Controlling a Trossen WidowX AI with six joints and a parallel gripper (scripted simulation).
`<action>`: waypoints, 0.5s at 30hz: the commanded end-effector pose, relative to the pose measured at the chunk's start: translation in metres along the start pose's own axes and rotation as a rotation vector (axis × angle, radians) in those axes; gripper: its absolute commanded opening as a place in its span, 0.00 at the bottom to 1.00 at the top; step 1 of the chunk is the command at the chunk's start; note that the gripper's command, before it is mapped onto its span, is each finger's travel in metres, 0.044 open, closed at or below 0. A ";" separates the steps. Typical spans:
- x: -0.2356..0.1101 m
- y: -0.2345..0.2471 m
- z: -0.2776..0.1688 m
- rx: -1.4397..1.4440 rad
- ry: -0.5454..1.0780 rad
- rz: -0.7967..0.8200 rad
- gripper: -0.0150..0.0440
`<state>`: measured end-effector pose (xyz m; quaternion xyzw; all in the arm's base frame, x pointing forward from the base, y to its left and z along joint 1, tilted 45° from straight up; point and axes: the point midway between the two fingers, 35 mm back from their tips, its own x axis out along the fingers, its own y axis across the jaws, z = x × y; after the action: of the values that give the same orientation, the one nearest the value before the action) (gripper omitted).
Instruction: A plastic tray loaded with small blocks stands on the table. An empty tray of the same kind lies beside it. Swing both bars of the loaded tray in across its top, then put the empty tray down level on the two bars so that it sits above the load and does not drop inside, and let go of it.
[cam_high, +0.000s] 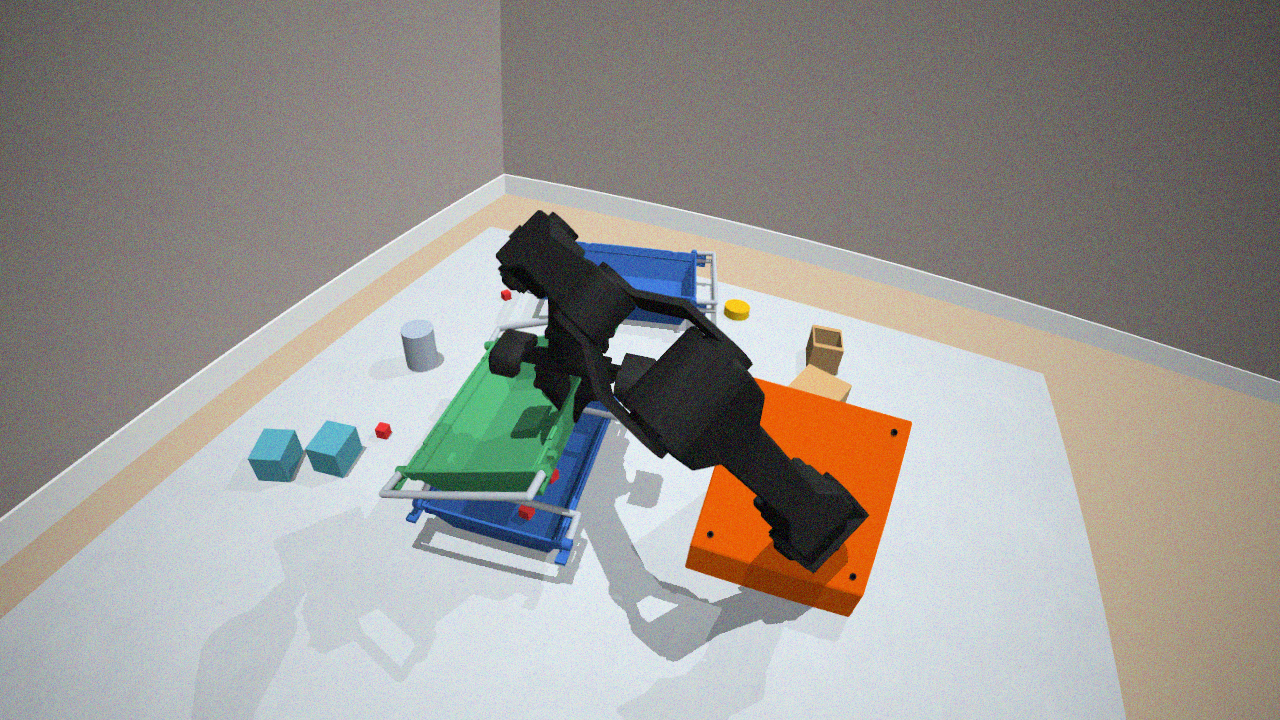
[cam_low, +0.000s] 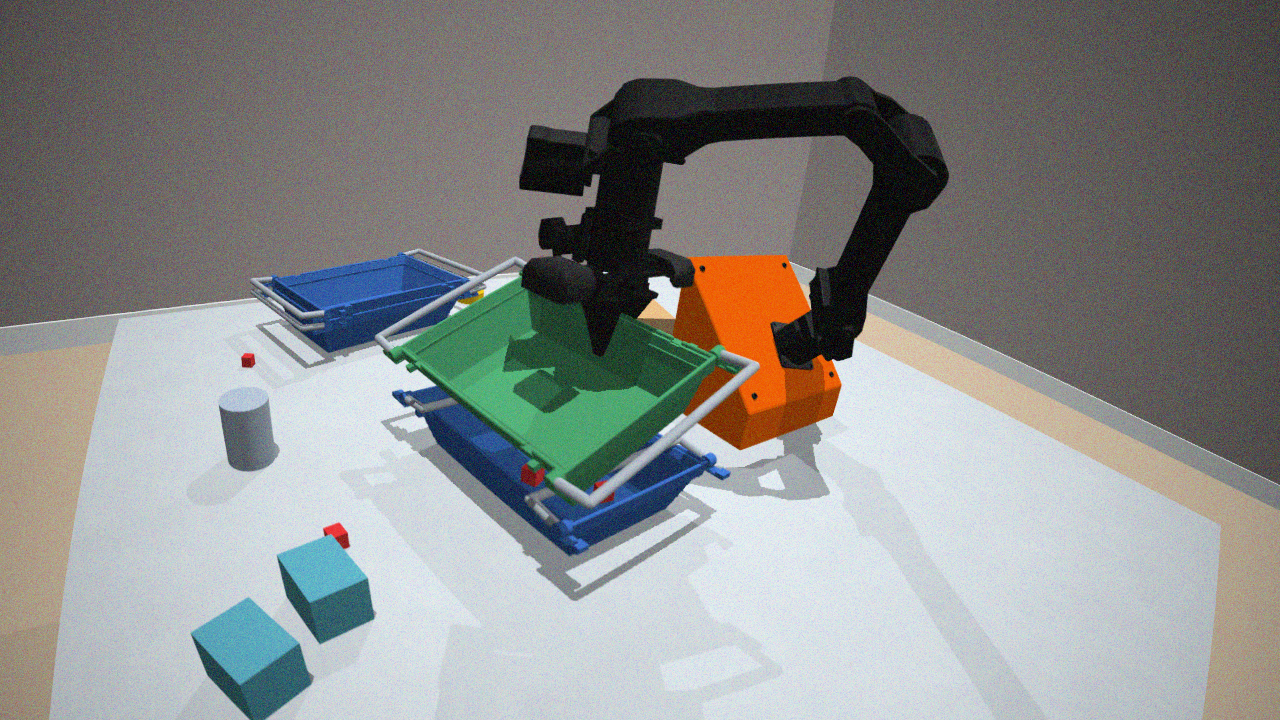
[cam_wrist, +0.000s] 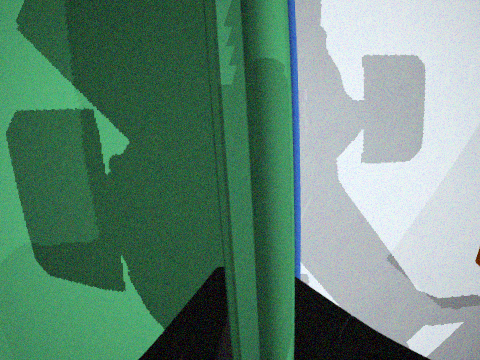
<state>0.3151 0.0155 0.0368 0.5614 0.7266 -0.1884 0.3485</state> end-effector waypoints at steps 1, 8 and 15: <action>0.006 -0.004 -0.001 0.000 0.001 -0.013 0.25; 0.010 -0.006 -0.001 0.000 0.001 -0.013 0.25; 0.014 -0.008 -0.001 0.000 0.001 -0.013 0.25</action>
<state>0.3099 0.0190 0.0304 0.5643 0.7248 -0.1871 0.3482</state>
